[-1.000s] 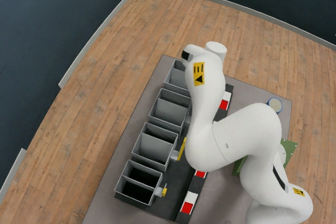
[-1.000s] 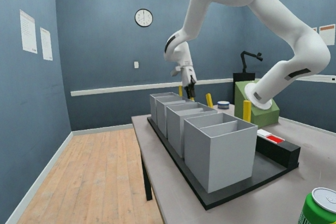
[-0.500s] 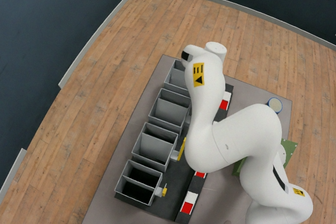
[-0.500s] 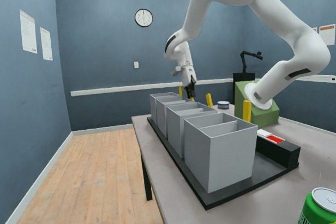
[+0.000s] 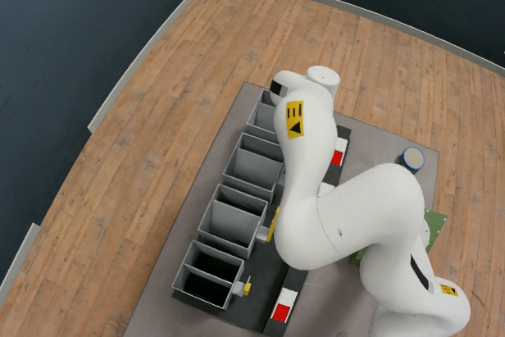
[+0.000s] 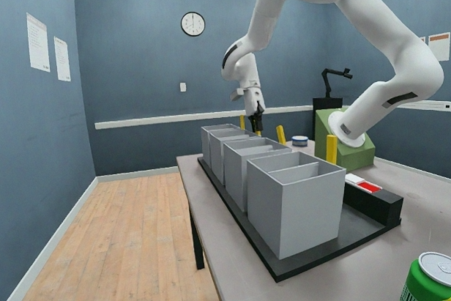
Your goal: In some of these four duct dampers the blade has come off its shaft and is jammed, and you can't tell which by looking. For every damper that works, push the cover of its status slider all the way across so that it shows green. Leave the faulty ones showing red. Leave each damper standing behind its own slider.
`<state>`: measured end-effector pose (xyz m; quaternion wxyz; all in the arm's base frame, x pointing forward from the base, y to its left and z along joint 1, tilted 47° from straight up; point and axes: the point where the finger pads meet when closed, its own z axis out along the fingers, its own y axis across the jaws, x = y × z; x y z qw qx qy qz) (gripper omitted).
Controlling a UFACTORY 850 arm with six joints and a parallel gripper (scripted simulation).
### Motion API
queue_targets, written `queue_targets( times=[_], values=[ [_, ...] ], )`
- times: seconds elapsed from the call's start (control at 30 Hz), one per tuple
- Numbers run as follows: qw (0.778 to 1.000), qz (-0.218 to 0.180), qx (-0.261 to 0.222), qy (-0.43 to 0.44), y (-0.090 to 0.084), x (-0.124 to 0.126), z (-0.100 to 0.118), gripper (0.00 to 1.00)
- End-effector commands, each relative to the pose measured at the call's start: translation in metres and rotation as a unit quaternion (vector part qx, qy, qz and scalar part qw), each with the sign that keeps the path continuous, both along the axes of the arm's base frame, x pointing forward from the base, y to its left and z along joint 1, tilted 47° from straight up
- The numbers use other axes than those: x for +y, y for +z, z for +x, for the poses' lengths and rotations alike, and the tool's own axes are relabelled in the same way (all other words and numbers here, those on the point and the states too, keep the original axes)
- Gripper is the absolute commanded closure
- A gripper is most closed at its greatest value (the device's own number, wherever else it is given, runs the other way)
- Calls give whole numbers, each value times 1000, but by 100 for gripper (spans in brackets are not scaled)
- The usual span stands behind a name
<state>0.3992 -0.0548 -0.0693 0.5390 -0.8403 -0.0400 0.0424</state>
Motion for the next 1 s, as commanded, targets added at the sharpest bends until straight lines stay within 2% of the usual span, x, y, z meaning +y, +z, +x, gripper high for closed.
queue_targets(
  times=[0.0, 0.97],
  values=[
    [1000, -21, -3, 0, 4, 1, 1, 81],
    [993, -118, -14, 3, 20, 12, 0, 81]
  ],
)
